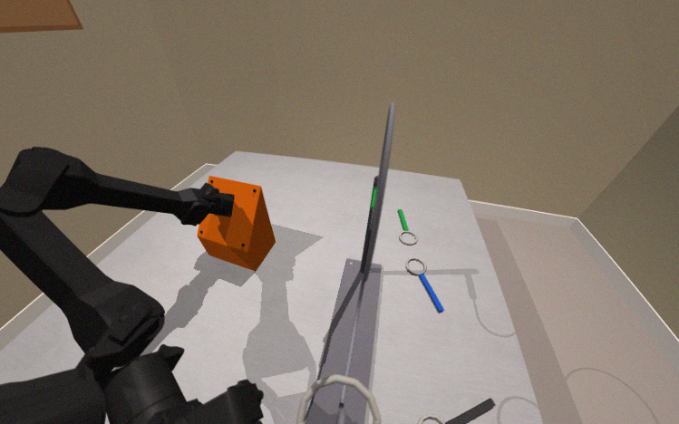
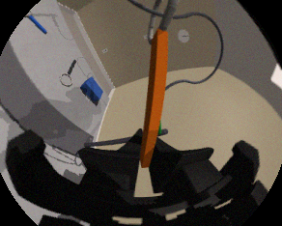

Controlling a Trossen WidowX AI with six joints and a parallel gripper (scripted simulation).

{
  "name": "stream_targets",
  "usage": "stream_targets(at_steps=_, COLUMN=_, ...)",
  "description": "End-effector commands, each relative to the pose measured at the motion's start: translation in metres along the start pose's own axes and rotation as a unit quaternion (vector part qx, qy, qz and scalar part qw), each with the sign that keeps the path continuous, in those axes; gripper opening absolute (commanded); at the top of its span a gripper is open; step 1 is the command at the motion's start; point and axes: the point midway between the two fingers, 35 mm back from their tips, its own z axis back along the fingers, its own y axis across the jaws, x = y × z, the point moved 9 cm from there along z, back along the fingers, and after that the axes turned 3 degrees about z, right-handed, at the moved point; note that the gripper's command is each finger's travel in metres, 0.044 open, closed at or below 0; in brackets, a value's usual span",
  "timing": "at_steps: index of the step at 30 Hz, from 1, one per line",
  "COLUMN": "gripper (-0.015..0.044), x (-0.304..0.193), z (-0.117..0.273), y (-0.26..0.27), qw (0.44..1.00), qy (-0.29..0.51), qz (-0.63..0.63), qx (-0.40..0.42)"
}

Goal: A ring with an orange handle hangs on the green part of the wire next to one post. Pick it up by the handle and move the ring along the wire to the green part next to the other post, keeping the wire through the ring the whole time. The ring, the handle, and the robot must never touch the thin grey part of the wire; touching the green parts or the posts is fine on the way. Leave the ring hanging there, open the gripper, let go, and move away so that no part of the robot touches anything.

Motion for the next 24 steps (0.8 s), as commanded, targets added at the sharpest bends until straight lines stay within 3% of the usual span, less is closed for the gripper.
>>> stream_targets(at_steps=1, gripper=-0.015, x=0.002, z=0.002, y=0.011, qw=0.999, qy=0.004, qz=-0.039, qx=0.024)
stream_targets(at_steps=24, gripper=-0.015, x=0.031, z=0.023, y=0.065, qw=0.946, qy=0.028, qz=-0.28, qx=0.161)
